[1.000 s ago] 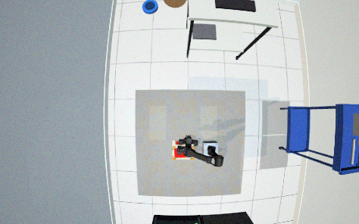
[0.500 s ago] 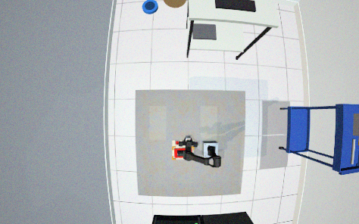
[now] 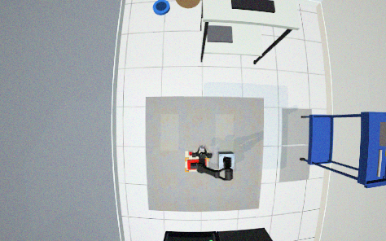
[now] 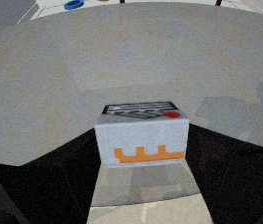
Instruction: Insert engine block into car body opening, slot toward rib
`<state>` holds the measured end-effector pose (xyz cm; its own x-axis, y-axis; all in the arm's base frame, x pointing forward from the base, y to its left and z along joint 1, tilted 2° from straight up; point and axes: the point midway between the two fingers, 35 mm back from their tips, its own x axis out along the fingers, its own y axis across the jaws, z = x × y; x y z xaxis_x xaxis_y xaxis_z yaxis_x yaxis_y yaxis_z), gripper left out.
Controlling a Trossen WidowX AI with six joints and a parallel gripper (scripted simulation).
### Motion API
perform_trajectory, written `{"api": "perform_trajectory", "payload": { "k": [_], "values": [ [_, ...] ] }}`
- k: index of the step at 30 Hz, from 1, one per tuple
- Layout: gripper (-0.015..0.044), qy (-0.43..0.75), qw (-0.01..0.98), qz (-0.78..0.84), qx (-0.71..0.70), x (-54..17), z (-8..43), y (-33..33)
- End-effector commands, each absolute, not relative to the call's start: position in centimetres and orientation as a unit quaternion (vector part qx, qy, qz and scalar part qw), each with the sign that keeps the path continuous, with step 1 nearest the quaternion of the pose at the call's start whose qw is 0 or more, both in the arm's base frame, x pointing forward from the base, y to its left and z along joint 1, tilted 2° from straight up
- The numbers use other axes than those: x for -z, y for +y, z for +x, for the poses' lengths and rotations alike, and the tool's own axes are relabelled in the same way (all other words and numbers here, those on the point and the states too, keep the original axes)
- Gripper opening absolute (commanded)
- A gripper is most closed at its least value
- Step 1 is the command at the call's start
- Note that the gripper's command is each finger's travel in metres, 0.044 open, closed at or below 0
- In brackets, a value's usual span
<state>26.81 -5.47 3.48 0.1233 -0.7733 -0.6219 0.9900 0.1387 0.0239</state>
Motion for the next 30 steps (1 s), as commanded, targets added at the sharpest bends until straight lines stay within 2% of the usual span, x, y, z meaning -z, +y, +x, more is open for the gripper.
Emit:
{"api": "perform_trajectory", "payload": {
  "k": [1,30],
  "values": [
    [0.0,0.238,0.715,0.222,0.619,-2.6,26.7,-5.6],
    [0.0,0.238,0.715,0.222,0.619,2.9,26.8,-5.7]
  ]
}}
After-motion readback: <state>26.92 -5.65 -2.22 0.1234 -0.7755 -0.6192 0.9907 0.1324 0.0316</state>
